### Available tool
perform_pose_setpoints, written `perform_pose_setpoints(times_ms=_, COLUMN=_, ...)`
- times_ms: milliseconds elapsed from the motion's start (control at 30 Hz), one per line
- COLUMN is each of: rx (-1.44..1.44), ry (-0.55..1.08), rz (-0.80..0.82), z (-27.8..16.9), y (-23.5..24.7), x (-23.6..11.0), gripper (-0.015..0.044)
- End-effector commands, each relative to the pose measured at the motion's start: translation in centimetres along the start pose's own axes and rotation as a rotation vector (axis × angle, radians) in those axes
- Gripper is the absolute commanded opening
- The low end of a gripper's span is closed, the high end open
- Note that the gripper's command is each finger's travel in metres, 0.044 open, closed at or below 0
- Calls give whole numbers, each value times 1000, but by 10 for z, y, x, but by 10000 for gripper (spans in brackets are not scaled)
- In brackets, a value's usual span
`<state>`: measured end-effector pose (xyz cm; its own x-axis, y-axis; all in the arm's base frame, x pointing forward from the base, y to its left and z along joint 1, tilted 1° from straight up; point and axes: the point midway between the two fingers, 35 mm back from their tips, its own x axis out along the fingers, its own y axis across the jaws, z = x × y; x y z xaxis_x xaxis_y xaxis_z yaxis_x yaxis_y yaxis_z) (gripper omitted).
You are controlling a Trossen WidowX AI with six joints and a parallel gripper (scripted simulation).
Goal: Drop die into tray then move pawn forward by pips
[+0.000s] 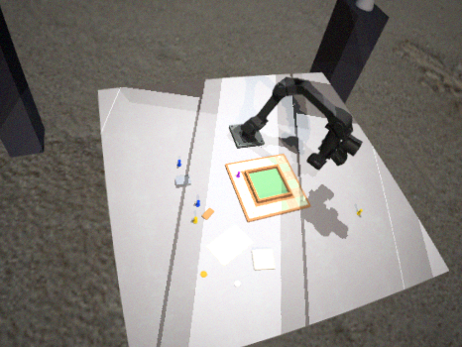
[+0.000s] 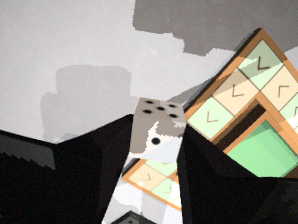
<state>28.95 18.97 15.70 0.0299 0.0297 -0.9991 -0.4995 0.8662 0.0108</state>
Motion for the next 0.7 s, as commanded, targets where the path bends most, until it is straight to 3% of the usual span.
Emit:
perform_pose_setpoints(times_ms=0, rx=59, ry=-3, rz=-4, z=-8, y=-24, x=2, gripper=0)
perform_pose_setpoints(times_ms=667, rx=371, ry=1, rz=-14, z=-70, y=-124, x=23, gripper=0)
